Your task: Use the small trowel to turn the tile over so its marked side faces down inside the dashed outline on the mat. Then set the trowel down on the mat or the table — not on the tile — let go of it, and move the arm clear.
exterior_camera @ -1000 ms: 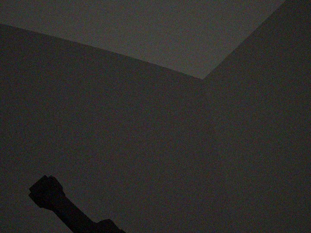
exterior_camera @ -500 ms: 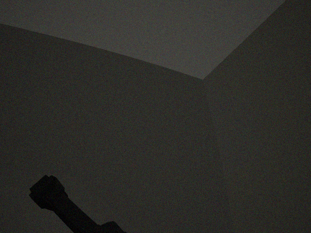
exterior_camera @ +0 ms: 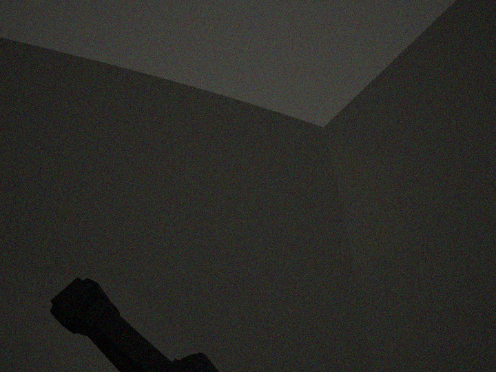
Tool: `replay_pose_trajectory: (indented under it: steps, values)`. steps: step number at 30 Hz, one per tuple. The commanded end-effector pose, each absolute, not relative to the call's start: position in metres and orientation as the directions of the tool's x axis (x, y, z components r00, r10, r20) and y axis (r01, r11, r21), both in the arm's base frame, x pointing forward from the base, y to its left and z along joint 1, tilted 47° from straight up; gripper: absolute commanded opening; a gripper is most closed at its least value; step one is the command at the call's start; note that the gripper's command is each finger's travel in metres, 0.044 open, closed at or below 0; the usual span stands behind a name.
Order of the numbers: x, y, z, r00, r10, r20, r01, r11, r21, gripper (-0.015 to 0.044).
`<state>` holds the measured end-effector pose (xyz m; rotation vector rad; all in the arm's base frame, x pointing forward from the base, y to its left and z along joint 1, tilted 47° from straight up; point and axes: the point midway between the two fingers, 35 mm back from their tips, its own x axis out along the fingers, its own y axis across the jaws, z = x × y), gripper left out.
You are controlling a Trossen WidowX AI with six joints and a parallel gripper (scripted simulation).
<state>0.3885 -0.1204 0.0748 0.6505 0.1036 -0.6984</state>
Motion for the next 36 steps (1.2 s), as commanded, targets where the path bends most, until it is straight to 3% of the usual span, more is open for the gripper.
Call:
replay_pose_trajectory:
  steps: [1, 36]
  values:
    - [0.389, -0.110, 0.065, 0.776, -0.548, -0.314, 0.623, 0.586, 0.518, 0.0000]
    - [0.389, -0.091, 0.072, 0.783, -0.505, -0.364, 0.614, 0.535, 0.580, 0.0000]
